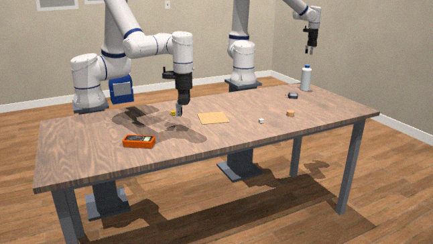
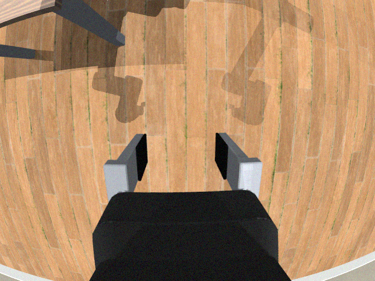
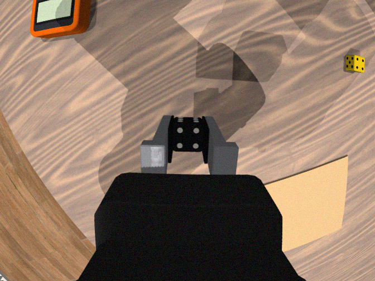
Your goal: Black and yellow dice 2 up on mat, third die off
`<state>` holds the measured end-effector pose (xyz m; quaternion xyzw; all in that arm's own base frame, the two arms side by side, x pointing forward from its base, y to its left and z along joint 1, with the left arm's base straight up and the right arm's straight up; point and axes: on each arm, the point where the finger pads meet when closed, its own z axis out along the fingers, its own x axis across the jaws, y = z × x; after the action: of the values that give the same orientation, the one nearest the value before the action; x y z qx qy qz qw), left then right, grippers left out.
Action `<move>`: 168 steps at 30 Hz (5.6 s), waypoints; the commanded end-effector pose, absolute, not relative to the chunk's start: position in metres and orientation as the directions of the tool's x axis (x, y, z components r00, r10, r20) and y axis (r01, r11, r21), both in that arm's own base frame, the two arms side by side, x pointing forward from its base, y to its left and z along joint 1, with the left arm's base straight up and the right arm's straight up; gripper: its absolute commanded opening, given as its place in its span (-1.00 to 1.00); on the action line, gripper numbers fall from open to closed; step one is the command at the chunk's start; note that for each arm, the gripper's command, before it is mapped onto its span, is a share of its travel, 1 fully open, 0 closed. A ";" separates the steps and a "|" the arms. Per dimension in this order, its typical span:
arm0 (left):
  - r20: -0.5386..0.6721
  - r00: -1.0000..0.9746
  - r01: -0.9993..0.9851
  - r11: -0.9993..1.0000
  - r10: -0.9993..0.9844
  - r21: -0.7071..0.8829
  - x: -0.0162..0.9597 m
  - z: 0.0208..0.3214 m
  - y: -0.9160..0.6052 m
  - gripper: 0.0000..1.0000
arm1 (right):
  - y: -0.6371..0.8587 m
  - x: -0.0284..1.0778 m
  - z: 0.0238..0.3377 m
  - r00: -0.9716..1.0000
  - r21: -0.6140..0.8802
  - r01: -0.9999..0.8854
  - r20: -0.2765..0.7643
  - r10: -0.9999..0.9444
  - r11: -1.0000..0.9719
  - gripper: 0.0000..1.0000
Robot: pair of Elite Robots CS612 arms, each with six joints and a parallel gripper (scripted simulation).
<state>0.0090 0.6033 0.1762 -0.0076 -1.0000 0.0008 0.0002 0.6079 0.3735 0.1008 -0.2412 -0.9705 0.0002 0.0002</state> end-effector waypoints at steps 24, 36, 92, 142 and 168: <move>0.000 -1.000 0.015 1.000 0.015 0.000 0.009 0.177 0.604 1.00 | 0.375 0.608 0.120 -0.902 0.000 0.433 0.000 0.433 0.902 -0.19; 0.000 -1.000 0.015 1.000 0.015 0.000 0.009 0.177 0.604 1.00 | 0.382 0.605 0.120 -0.956 0.000 0.294 0.000 0.294 0.956 -0.19; 0.000 -1.000 0.015 1.000 0.015 0.000 0.009 0.177 0.604 1.00 | 0.483 0.561 0.122 -0.261 0.000 -0.965 0.000 -0.965 0.261 -0.19; 0.000 -1.000 0.015 1.000 0.015 0.000 0.009 0.177 0.604 1.00 | 0.557 0.495 0.124 0.739 0.000 -0.674 0.000 -0.674 -0.739 -0.19; 0.000 -1.000 0.015 1.000 0.015 0.000 0.009 0.177 0.604 1.00 | 0.558 0.494 0.123 0.748 0.000 -0.664 0.000 -0.664 -0.748 -0.19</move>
<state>0.0090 0.6033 0.1762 -0.0076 -1.0000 0.0008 0.0002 0.4937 0.5574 0.1230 0.9348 -0.3551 -0.0005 0.0008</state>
